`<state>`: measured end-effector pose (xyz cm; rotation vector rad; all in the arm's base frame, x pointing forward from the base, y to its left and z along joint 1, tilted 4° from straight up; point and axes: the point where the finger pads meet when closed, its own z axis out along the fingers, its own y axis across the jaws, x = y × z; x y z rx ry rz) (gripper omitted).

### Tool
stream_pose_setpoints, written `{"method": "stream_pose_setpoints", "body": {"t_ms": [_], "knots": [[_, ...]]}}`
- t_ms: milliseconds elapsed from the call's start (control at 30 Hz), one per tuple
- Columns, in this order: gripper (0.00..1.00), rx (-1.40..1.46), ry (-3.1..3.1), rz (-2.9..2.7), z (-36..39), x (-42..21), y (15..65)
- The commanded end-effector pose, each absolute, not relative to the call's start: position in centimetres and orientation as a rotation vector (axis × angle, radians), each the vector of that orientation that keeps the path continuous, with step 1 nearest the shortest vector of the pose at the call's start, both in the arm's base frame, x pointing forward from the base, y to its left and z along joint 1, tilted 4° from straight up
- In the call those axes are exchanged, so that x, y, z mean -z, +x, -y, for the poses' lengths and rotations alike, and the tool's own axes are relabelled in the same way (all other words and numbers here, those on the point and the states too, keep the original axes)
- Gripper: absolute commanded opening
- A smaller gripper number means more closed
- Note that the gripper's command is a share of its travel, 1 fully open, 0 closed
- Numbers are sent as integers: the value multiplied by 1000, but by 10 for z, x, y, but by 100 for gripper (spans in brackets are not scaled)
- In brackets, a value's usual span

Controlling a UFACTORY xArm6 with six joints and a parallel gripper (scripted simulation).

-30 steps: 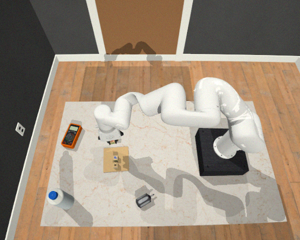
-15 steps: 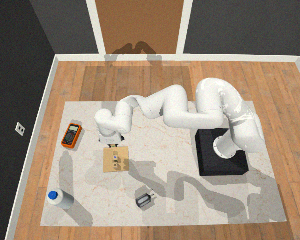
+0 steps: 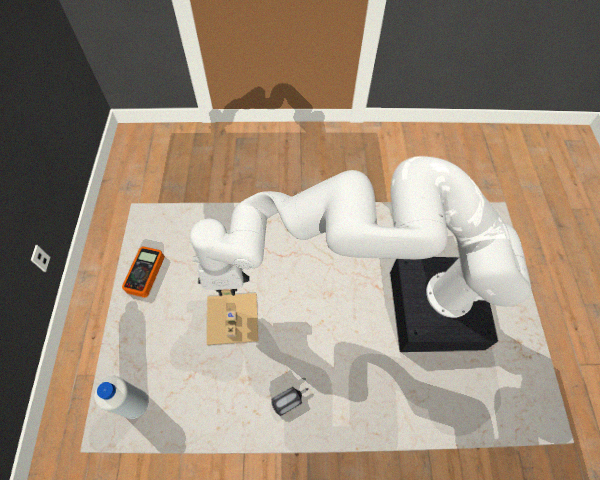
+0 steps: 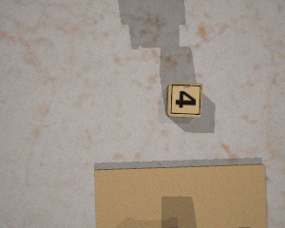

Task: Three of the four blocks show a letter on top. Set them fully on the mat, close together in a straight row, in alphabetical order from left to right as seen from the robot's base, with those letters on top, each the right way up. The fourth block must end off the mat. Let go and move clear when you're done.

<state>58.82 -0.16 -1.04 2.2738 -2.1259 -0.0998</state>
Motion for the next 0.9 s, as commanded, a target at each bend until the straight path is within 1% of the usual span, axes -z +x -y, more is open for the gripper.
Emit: {"method": "stream_pose_setpoints", "body": {"t_ms": [0, 100, 600, 867], "knots": [[23, 93, 2277, 2129, 1, 19, 590], [23, 93, 2277, 2129, 1, 23, 589], [23, 93, 2277, 2129, 0, 90, 585], [23, 93, 2277, 2129, -1, 100, 584]]}}
